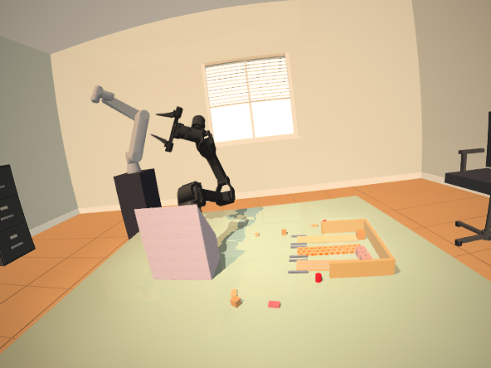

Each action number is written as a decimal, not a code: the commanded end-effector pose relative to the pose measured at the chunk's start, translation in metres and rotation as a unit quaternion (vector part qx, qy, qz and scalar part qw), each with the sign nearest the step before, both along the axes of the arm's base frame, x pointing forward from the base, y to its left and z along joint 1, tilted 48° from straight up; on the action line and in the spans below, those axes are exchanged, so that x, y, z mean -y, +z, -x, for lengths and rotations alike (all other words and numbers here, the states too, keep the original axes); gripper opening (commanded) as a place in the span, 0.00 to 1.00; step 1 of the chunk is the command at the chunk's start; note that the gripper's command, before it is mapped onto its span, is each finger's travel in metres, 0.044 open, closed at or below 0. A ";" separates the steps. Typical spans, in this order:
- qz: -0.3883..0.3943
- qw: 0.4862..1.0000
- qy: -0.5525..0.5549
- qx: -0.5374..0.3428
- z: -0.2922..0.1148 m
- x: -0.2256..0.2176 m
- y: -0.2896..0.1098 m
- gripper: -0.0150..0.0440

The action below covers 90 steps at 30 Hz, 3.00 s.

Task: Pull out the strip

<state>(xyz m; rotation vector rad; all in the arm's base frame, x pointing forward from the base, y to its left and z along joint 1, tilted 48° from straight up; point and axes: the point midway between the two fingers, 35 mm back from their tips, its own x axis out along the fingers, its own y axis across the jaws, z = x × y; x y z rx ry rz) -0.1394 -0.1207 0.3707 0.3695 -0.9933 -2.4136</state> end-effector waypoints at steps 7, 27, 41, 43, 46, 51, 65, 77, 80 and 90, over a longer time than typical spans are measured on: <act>-0.068 0.946 0.317 0.000 -0.085 0.143 -0.054 0.93; -0.151 0.665 0.731 0.005 -0.323 0.164 -0.176 0.93; -0.142 0.264 0.953 -0.028 -0.452 0.001 -0.273 0.93; -0.137 0.201 0.970 -0.030 -0.456 -0.030 -0.284 0.93; -0.128 0.104 0.986 -0.031 -0.453 -0.077 -0.298 0.93; -0.119 0.026 0.992 -0.031 -0.445 -0.114 -0.308 0.93; -0.119 0.026 0.992 -0.031 -0.445 -0.114 -0.308 0.93; -0.152 0.014 0.987 -0.051 -0.461 -0.112 -0.324 0.71; -0.204 -0.013 0.977 -0.068 -0.479 -0.113 -0.346 0.58; -0.377 -0.153 0.910 -0.079 -0.507 -0.143 -0.403 0.25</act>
